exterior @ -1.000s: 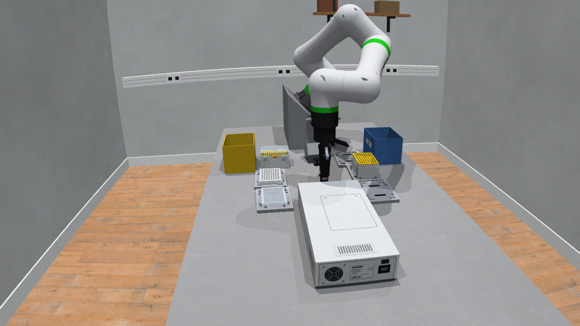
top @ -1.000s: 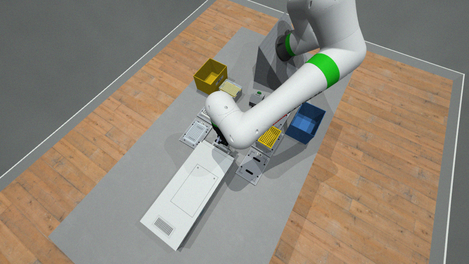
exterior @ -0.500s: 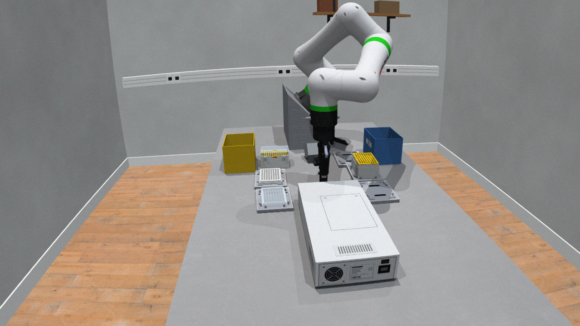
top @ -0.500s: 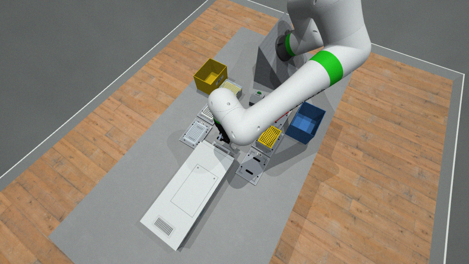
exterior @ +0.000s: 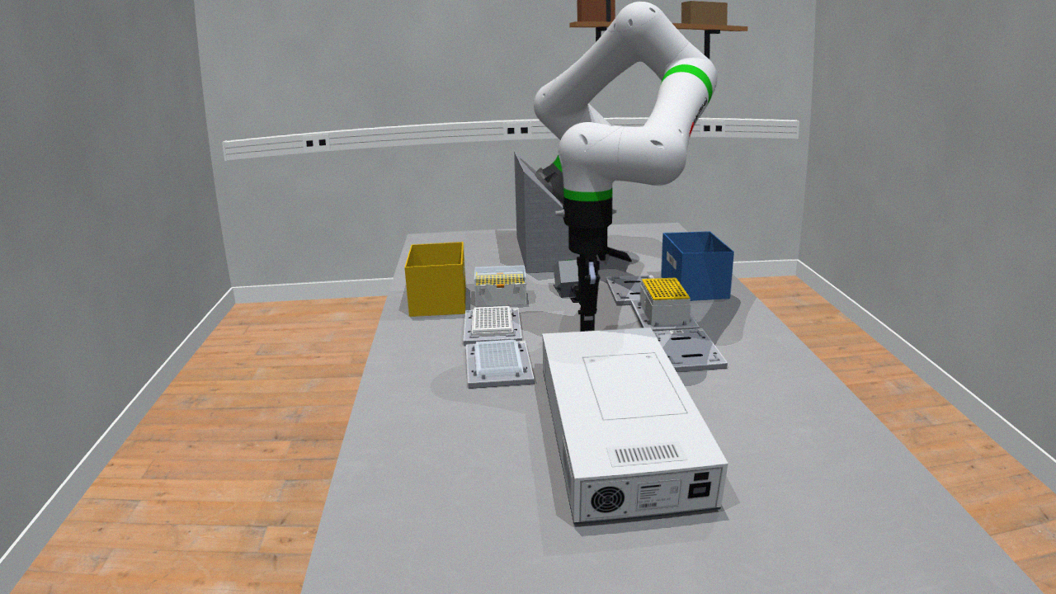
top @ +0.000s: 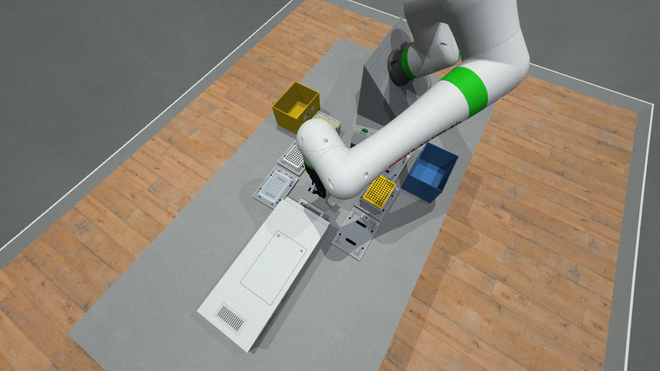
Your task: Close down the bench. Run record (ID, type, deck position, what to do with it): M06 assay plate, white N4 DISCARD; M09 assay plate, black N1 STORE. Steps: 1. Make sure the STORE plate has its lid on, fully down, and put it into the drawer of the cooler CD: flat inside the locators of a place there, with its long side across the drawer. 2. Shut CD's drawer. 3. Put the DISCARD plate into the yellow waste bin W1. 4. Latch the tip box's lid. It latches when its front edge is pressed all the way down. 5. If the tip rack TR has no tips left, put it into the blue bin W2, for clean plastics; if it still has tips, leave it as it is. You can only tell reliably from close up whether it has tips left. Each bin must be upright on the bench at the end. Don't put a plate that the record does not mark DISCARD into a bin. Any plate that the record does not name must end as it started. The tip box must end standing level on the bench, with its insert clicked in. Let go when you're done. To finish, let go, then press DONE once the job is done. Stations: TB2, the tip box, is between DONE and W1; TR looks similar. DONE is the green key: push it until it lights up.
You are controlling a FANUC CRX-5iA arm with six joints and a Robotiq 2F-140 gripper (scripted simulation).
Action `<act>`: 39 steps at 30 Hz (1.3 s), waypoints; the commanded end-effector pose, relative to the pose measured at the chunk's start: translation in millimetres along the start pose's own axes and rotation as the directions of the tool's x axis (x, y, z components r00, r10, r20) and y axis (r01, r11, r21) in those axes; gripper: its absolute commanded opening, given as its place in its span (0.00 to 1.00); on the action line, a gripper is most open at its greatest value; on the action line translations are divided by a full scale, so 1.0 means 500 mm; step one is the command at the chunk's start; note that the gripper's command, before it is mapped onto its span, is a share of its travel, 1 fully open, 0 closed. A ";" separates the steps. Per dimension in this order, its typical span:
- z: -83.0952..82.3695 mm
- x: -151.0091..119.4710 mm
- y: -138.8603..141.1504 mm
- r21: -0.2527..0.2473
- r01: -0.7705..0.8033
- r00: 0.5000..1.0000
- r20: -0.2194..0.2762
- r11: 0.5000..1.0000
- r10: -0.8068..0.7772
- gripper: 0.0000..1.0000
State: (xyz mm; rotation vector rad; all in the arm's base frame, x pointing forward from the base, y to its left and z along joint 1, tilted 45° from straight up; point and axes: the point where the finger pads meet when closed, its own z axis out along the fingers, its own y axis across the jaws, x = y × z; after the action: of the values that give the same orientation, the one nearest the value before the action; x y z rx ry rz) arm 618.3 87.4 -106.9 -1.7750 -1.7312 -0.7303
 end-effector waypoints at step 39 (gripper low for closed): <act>-0.061 -0.001 -0.008 -0.002 0.000 1.000 0.001 1.000 0.000 0.10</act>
State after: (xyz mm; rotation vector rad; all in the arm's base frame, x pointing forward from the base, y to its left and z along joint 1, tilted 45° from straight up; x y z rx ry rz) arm 613.5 69.0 -88.6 -1.7752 -1.7313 -0.7306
